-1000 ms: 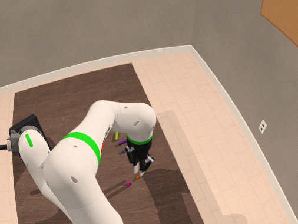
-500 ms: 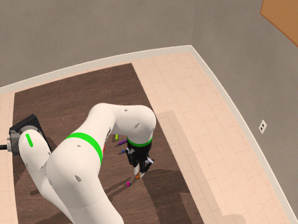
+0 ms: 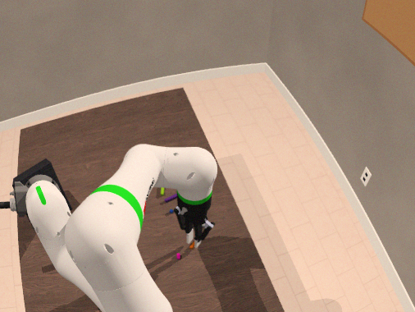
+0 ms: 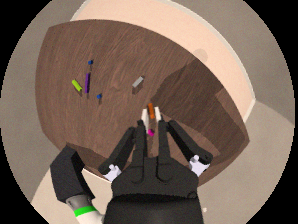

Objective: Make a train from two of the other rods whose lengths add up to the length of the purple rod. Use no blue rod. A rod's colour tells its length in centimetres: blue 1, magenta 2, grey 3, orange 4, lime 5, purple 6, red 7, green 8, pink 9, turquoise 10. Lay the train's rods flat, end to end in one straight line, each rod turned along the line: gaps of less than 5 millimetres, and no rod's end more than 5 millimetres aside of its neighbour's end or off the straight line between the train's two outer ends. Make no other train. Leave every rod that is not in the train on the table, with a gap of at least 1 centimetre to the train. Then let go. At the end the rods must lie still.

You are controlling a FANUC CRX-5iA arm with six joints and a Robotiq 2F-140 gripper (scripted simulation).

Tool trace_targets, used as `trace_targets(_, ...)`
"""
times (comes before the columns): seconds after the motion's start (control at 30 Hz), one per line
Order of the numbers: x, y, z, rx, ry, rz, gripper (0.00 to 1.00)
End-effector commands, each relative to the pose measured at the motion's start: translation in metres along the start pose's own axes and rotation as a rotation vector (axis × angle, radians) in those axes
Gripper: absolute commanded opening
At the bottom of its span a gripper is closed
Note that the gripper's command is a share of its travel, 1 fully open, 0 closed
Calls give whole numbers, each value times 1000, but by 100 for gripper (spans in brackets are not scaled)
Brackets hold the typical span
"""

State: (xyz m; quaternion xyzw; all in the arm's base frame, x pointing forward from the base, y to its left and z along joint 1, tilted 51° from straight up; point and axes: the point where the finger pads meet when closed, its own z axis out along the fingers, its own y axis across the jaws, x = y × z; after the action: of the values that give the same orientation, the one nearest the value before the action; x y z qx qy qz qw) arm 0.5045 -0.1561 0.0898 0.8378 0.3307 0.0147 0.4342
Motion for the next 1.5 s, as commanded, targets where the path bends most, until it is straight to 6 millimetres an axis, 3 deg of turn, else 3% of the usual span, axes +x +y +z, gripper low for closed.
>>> trace_targets(0.0,0,0,0,0,0,0,15)
trace_targets(1.47,0,0,7,0,0,0,15)
